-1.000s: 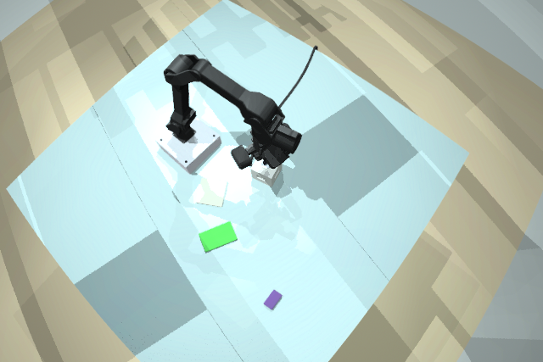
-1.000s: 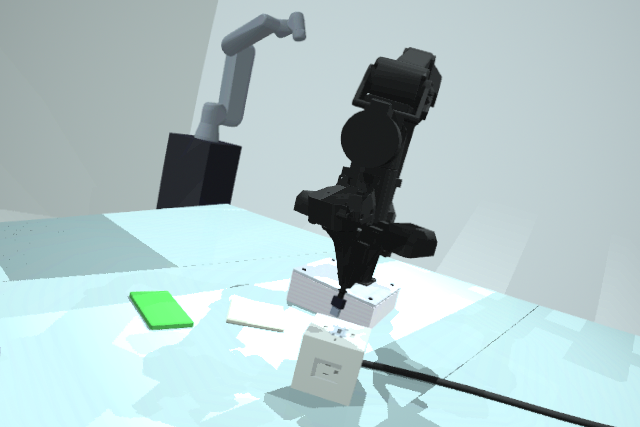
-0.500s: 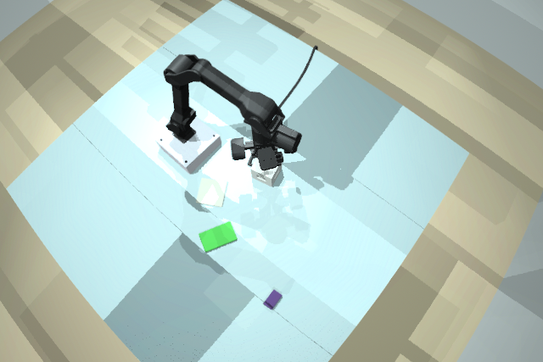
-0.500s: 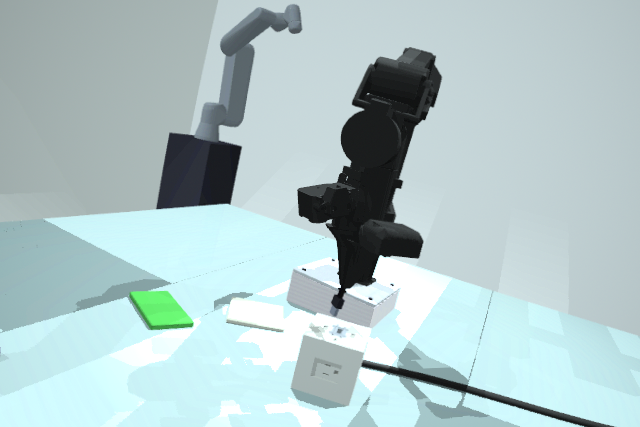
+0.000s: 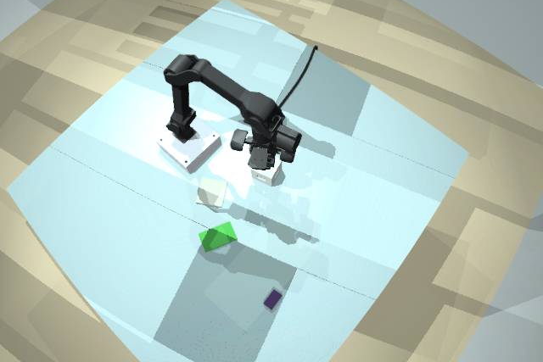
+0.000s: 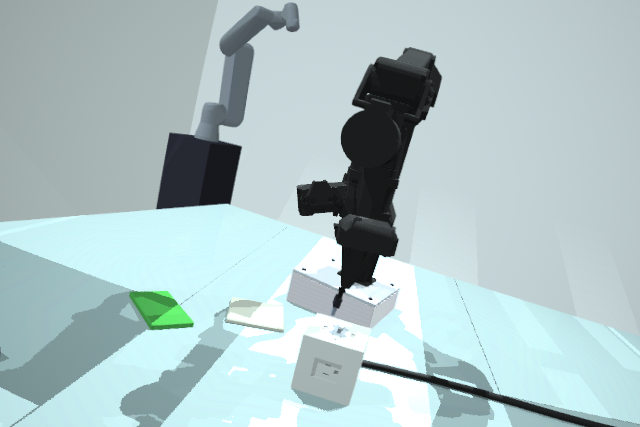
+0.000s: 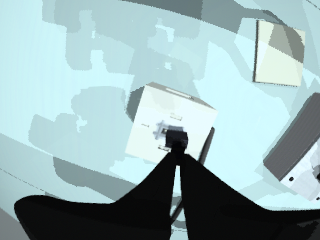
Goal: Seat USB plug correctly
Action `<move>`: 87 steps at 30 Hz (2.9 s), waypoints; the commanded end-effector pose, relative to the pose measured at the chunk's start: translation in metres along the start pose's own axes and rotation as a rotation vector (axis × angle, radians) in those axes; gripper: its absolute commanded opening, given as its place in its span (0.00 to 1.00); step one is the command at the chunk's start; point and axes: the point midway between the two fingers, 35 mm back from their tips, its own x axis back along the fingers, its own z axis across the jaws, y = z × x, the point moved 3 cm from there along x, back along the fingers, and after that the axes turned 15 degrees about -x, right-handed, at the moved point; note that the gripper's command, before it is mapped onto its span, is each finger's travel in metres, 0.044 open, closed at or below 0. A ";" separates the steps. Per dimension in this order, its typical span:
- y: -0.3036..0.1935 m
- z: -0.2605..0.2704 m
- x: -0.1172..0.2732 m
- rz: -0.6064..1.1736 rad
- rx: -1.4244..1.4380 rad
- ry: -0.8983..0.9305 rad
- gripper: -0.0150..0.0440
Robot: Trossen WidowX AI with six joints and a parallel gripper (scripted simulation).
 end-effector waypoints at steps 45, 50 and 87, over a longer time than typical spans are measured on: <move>-0.001 0.000 -0.003 0.017 -0.242 -0.002 0.25; -0.002 0.000 -0.003 0.020 -0.241 -0.002 0.25; -0.004 0.000 -0.008 0.044 -0.235 -0.006 0.25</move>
